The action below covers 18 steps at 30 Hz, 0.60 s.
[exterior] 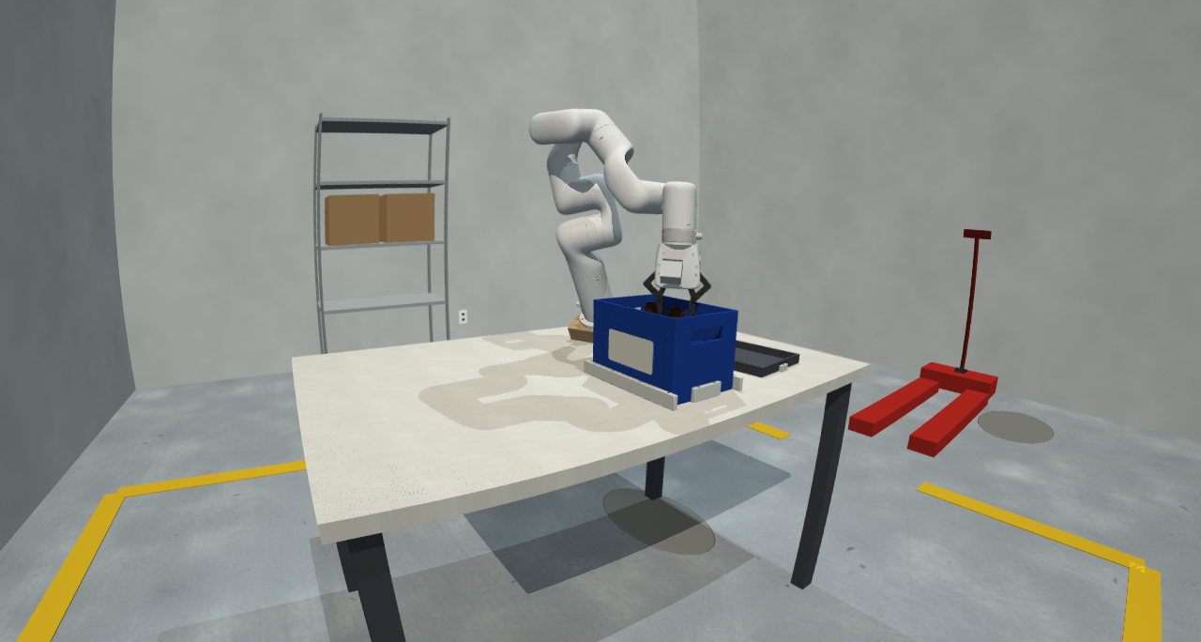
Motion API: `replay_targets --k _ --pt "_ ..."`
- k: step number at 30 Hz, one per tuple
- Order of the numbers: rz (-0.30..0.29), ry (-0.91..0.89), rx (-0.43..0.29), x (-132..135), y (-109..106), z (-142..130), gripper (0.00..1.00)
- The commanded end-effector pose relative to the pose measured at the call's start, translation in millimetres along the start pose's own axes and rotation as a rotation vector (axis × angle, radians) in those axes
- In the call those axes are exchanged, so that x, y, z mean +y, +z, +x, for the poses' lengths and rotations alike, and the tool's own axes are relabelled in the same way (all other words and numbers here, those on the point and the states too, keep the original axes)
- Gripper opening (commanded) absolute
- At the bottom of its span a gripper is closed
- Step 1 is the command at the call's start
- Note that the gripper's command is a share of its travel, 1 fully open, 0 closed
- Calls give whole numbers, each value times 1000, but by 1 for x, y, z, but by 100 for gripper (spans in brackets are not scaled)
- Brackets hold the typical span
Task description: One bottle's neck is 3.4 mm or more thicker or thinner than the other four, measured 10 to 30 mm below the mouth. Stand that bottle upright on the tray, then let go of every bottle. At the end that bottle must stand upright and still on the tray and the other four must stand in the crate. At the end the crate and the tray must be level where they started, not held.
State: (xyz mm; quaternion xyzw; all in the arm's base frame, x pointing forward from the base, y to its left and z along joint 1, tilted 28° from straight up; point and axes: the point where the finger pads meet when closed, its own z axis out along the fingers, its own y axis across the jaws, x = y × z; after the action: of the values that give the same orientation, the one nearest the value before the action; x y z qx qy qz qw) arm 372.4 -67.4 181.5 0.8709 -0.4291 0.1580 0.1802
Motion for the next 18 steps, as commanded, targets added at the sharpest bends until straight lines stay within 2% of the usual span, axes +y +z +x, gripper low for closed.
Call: replay_targets --k 1,7,8,18 --pt "3 0 3 -1 -1 1 65" --pt "3 0 3 -1 -1 1 65" --pt "3 0 3 -1 -1 1 0" --pt "3 0 3 -1 -1 1 0"
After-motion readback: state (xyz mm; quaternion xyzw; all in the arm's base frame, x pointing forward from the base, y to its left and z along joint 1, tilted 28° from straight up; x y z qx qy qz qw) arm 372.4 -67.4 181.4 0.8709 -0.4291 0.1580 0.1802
